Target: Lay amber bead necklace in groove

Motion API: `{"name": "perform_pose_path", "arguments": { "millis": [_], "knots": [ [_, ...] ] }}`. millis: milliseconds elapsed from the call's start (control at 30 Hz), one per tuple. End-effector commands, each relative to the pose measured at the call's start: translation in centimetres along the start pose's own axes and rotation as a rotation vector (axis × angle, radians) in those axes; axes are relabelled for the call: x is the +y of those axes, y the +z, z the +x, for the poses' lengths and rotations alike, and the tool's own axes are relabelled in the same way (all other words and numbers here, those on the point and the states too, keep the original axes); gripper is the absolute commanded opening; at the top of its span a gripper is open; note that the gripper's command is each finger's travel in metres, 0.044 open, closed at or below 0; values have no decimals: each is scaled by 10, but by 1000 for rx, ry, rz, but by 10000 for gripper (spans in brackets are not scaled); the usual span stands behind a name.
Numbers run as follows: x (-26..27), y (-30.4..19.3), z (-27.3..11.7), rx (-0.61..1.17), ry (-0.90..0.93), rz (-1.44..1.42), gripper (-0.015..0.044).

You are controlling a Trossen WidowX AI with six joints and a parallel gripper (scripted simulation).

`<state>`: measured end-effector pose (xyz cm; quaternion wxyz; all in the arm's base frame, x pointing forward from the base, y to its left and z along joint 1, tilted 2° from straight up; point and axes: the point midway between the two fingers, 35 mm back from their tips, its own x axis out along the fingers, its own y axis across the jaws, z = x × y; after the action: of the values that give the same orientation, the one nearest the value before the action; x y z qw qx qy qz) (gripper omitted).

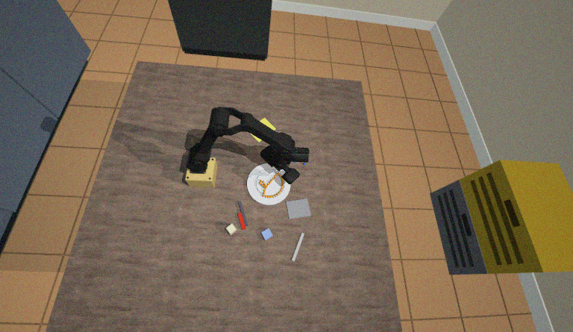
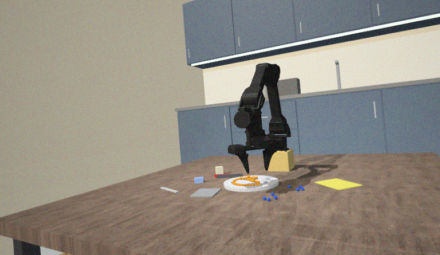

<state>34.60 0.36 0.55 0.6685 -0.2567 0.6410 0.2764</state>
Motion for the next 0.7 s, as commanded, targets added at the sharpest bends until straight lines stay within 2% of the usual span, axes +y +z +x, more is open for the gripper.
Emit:
{"name": "perform_pose_path", "arguments": {
  "millis": [0, 167, 300, 667],
  "knots": [
    [1, -2, -1, 6, 6, -29, 125],
    [1, -2, 15, 6, 6, -29, 120],
    [-1, 1, 8, -4, -4, -24, 120],
    [0, -1, 24, 1, 1, -27, 120]
  ]
}}
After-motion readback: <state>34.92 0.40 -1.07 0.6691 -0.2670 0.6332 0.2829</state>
